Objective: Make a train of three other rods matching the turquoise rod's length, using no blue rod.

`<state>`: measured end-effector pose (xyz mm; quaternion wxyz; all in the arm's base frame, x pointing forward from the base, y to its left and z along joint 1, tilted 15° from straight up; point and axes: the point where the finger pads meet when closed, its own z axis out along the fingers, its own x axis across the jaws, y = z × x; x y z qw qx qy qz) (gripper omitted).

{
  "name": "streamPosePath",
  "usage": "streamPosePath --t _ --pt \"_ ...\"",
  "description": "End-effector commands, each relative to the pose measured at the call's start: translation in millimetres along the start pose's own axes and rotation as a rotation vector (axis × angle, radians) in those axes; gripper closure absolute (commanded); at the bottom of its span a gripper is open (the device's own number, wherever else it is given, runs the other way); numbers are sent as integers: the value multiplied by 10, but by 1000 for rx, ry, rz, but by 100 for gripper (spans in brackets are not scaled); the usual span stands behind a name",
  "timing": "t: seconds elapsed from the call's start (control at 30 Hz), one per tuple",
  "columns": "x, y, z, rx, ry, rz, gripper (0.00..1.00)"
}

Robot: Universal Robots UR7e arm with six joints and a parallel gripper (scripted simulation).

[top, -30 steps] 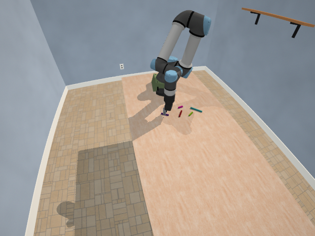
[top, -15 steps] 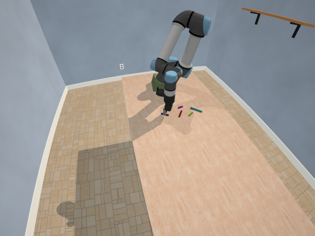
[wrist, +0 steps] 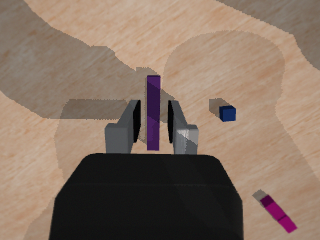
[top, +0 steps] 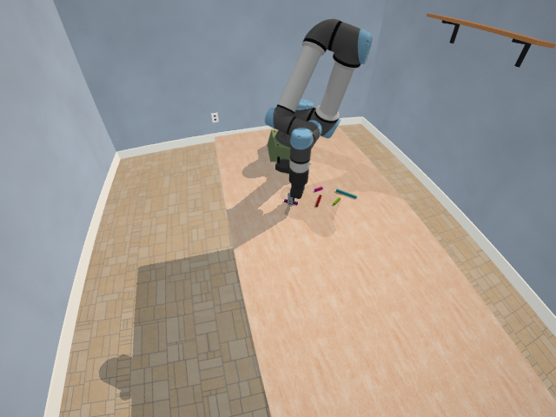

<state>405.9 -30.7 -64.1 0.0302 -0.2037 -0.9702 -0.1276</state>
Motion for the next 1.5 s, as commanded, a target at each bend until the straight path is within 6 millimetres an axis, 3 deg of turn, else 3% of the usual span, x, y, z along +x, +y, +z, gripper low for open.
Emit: streamPosePath --t 0.0,1.2,1.23,1.47 --pt "-5 0 12 0 -2 0 46" --pt "-5 0 12 0 -2 0 46" --pt "-5 0 12 0 -2 0 76" --pt "-5 0 12 0 -2 0 76"
